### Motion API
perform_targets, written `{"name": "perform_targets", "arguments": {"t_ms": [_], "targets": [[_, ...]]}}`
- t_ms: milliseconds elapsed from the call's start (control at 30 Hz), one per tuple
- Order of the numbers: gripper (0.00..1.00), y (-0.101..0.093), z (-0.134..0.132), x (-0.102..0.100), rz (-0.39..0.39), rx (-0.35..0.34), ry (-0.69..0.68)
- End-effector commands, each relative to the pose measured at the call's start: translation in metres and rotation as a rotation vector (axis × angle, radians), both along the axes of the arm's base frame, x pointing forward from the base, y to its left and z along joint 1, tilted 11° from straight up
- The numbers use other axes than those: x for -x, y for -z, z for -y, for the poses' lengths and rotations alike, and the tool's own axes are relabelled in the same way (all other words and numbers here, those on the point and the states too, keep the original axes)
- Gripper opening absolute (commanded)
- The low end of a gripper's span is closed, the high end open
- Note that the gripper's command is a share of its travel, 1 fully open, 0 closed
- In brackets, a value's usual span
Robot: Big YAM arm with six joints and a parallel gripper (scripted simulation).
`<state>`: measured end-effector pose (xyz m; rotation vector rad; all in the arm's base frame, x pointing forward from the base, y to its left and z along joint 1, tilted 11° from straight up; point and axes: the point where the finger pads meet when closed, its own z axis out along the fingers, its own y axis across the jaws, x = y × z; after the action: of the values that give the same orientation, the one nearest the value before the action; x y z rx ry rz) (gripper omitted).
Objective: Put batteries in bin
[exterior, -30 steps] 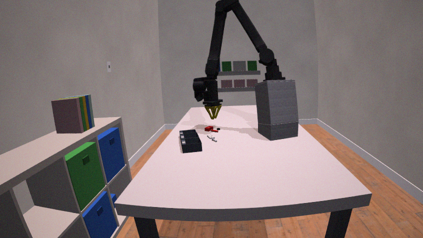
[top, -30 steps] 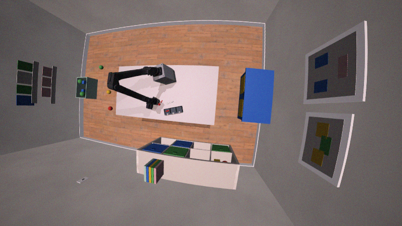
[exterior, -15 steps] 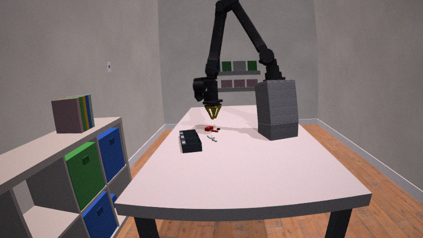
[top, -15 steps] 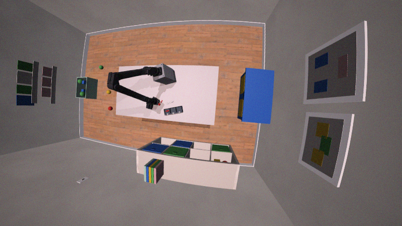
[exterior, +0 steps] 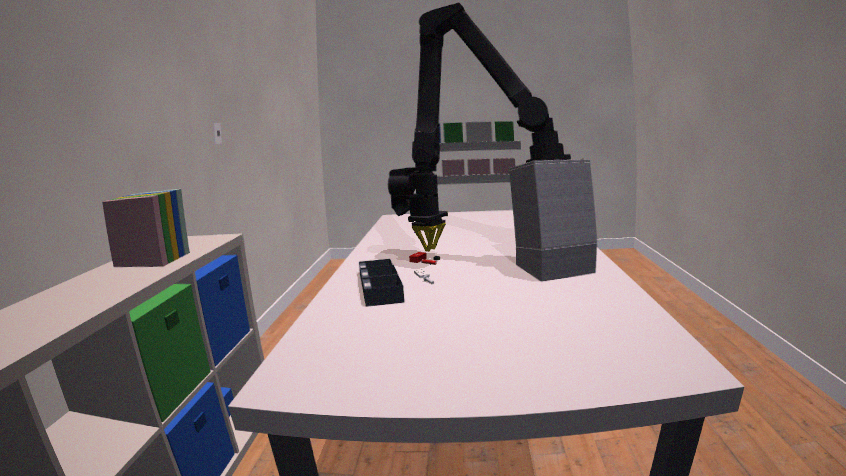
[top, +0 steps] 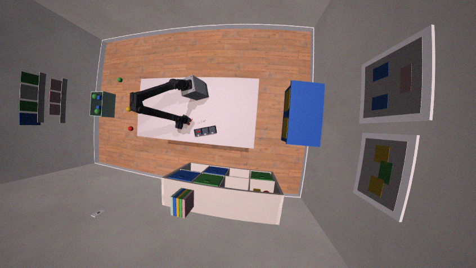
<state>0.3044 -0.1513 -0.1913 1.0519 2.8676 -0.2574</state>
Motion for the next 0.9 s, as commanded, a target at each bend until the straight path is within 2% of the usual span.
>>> {"name": "perform_targets", "arguments": {"t_ms": [0,167,467,700,733,867], "targets": [[0.23,0.008,0.002,-0.01,0.019,0.005,-0.023],[0.23,0.026,0.011,-0.011,0.017,0.004,-0.009],[0.23,0.036,0.012,-0.008,0.014,0.003,-0.009],[0.23,0.038,0.008,-0.012,0.016,0.004,-0.021],[0.23,0.033,0.009,-0.011,0.017,0.006,-0.011],[0.23,0.033,0.009,-0.011,0.017,0.006,-0.011]]}}
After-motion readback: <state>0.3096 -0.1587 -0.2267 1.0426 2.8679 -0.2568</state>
